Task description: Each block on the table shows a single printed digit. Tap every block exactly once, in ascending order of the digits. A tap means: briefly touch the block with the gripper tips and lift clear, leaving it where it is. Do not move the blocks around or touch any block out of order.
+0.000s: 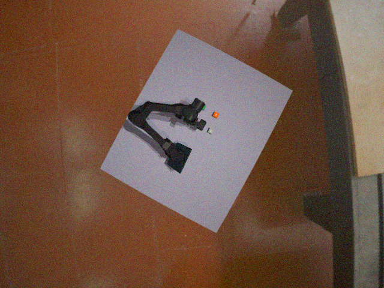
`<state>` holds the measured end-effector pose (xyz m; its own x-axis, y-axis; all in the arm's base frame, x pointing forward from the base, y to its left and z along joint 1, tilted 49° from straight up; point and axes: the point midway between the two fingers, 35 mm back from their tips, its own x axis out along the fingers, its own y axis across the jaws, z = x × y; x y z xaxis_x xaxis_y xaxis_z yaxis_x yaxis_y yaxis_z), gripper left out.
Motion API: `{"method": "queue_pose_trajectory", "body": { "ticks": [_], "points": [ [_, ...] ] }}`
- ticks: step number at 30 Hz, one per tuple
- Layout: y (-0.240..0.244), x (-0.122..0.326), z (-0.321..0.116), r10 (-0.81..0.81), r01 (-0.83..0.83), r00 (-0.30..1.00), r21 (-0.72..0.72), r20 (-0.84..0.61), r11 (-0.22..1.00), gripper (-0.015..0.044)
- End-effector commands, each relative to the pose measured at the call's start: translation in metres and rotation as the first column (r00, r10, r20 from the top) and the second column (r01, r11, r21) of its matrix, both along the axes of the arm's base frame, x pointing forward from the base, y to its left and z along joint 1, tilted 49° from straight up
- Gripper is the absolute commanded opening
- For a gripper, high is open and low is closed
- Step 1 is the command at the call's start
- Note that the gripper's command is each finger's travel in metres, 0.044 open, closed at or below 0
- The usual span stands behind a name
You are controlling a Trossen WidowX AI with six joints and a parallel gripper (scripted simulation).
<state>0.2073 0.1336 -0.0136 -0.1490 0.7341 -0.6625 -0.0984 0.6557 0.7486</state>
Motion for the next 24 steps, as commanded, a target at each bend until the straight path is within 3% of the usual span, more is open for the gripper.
{"method": "queue_pose_trajectory", "body": {
  "ticks": [1,7,12,17,24],
  "points": [
    [-0.013,0.003,0.012,0.000,0.000,1.000,-0.001,0.000,1.000,0.0020],
    [-0.028,0.007,0.024,-0.001,0.001,1.000,-0.004,0.000,1.000,0.0020],
    [-0.078,0.016,0.069,0.000,0.000,1.000,-0.005,-0.001,1.000,0.0020],
    [-0.080,0.018,0.071,0.000,0.000,1.000,-0.004,-0.001,1.000,0.0020],
    [-0.074,0.092,0.068,-0.001,0.001,1.000,-0.005,0.004,1.000,0.0020]
  ]
}}
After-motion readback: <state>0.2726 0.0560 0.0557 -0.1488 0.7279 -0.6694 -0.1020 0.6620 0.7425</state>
